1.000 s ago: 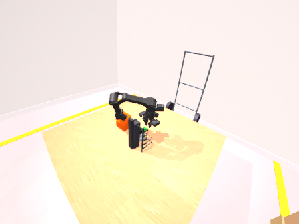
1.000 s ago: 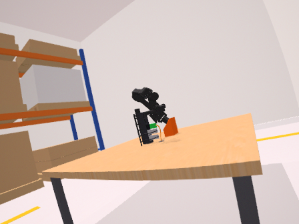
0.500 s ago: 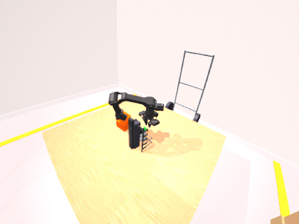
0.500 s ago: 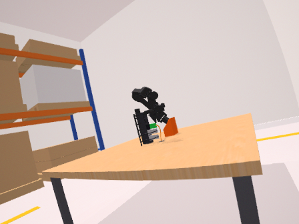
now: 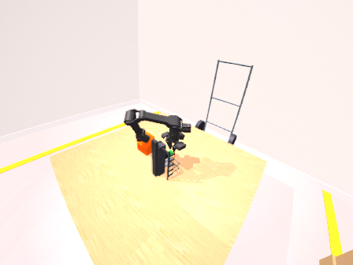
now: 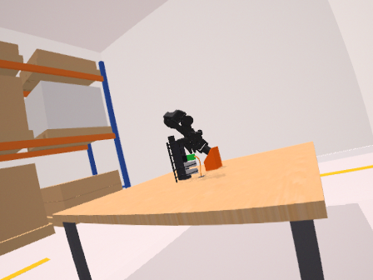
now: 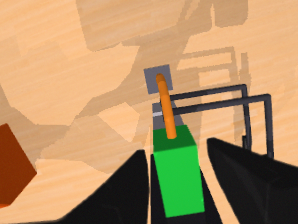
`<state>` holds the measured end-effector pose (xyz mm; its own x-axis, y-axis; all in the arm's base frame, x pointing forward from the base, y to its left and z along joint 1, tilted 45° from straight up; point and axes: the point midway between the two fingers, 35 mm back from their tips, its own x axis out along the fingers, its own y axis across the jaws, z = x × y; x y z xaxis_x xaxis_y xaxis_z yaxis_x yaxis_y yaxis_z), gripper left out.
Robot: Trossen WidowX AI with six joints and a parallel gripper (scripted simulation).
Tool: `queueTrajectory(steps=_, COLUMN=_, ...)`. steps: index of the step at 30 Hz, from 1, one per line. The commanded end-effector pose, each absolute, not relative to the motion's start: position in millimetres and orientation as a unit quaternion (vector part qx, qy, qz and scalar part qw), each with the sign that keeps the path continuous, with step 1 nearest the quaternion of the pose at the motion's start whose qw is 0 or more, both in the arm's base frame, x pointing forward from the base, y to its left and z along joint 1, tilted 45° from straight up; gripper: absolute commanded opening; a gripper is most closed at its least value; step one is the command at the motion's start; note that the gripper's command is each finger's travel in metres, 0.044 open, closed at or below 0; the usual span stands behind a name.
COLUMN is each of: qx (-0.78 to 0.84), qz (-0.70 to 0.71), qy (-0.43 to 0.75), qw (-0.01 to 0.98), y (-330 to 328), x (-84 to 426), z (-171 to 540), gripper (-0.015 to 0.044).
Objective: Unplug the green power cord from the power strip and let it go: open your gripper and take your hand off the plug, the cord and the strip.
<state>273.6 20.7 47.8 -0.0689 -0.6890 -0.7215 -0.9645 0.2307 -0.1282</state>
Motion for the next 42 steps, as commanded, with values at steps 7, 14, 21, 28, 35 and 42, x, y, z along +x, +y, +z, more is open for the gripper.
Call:
queueTrajectory(steps=7, qx=-0.590, qz=0.199, qy=0.703, qw=0.343, y=11, x=269, z=57, gripper=0.0160)
queueTrajectory(steps=14, qx=-0.590, qz=0.199, qy=0.703, qw=0.343, y=7, x=269, z=53, gripper=0.0160)
queueTrajectory(steps=21, qx=-0.587, qz=0.199, qy=0.705, qw=0.345, y=5, x=268, z=50, gripper=0.0134)
queueTrajectory(steps=28, qx=-0.587, qz=0.199, qy=0.705, qw=0.345, y=5, x=268, z=50, gripper=0.0028)
queueTrajectory(steps=35, qx=-0.587, qz=0.199, qy=0.705, qw=0.345, y=6, x=269, z=49, gripper=0.0000)
queueTrajectory(steps=42, qx=-0.588, qz=0.199, qy=0.704, qw=0.345, y=13, x=273, z=43, gripper=0.0000)
